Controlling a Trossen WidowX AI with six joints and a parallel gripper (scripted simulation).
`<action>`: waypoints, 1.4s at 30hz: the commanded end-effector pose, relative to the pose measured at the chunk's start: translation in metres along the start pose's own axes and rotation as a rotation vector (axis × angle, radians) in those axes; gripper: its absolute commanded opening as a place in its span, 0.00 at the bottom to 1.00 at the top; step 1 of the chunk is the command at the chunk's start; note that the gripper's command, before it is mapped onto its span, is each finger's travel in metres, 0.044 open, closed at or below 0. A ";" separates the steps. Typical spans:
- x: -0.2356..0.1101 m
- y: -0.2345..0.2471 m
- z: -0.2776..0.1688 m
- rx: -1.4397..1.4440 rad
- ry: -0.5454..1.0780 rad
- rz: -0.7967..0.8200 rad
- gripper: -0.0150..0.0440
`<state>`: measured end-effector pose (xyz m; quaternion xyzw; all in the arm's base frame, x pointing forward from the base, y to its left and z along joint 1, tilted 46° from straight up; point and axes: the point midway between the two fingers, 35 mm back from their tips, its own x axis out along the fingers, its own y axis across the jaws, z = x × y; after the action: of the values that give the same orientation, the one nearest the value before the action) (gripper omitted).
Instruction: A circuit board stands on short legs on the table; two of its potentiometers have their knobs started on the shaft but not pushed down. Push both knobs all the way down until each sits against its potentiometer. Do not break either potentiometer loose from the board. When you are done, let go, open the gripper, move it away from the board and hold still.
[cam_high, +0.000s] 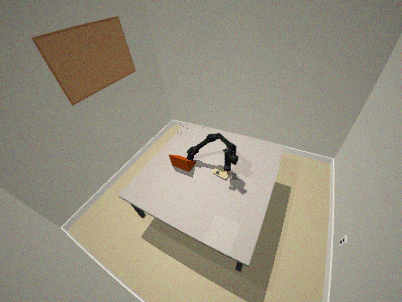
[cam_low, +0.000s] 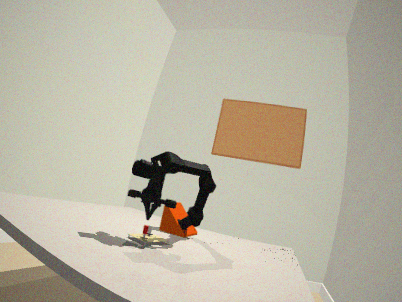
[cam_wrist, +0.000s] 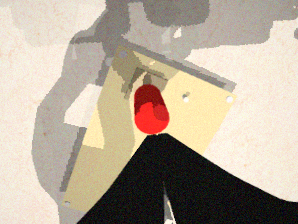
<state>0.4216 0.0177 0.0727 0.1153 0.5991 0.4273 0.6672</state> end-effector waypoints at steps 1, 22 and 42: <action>0.005 0.000 0.001 0.004 -0.002 0.004 0.25; 0.019 0.000 0.001 0.004 -0.002 0.005 0.25; 0.023 0.001 0.001 0.004 -0.002 0.005 0.25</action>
<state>0.4198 0.0342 0.0565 0.1162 0.6000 0.4278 0.6660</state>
